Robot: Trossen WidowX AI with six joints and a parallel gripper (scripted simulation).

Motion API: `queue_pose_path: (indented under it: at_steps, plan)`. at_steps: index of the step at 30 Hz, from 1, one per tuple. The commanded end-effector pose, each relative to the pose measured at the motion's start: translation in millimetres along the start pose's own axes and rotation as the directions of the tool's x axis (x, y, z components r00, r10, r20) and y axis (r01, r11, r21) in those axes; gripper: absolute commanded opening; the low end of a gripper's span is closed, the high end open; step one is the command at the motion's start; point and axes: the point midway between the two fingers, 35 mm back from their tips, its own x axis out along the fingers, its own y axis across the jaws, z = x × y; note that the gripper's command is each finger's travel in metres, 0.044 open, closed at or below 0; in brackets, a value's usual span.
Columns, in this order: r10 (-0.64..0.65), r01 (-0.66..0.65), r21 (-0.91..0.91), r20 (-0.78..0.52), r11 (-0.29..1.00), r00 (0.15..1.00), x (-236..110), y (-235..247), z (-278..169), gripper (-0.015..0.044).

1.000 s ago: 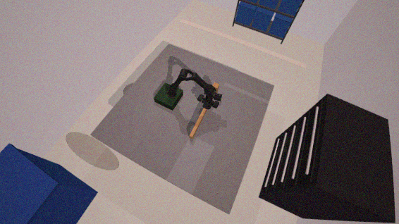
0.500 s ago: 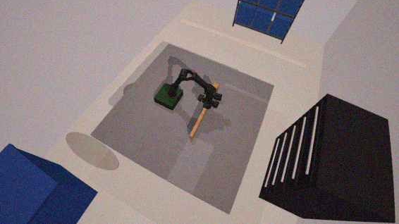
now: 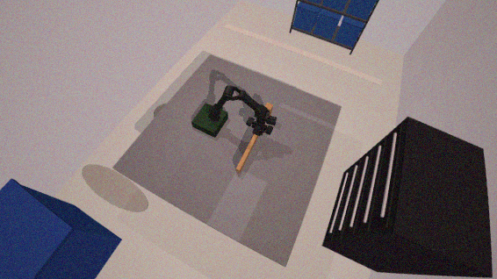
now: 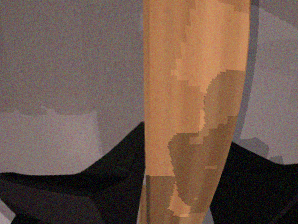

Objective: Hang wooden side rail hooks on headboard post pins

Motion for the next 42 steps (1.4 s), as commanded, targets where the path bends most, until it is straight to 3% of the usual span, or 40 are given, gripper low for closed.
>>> queue_pose_path:
  at_steps: [1, 42]
  plan:
    - [0.003, -0.003, 0.005, -0.004, 1.000, 1.000, -1.7, 1.3, -1.3, 0.0000]
    - [0.003, -0.003, 0.005, -0.004, 1.000, 1.000, -1.0, 0.7, -5.9, 0.0000]
